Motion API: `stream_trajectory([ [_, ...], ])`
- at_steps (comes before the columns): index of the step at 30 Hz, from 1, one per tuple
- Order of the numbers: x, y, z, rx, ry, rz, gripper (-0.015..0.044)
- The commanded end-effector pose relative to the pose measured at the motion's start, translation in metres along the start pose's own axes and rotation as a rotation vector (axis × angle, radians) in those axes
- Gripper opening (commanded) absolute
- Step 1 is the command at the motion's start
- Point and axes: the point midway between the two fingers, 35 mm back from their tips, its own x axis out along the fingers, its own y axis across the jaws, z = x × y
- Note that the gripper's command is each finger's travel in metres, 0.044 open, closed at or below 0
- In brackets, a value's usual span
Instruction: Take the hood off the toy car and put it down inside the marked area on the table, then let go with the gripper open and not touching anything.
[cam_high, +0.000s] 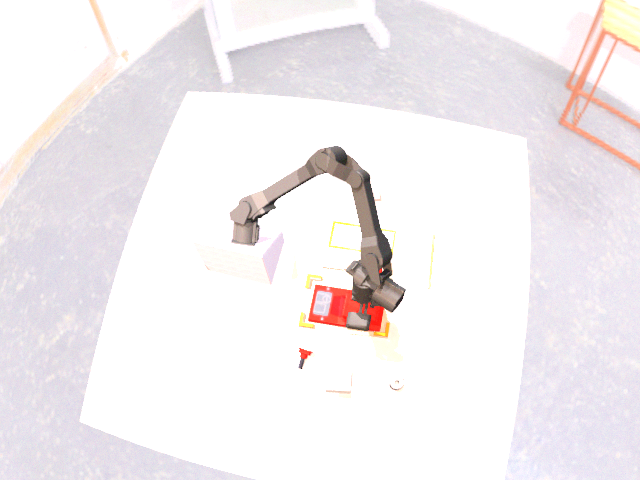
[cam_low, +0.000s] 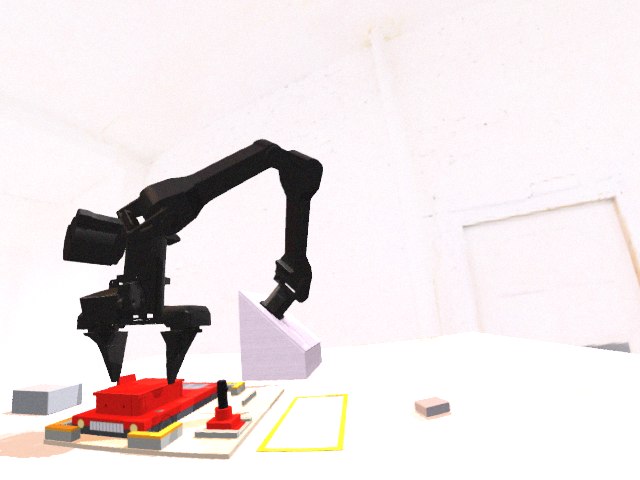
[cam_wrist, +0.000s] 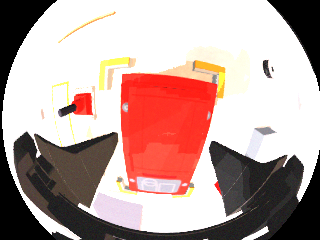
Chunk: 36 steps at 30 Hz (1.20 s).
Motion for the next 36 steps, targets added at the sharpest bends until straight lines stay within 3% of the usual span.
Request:
stream_trajectory([
  [1, 0.003, 0.0, -0.001, 0.005, 0.001, 0.004, 0.044],
  [36, 0.021, 0.0, -0.001, 0.006, 0.001, 0.005, 0.044],
])
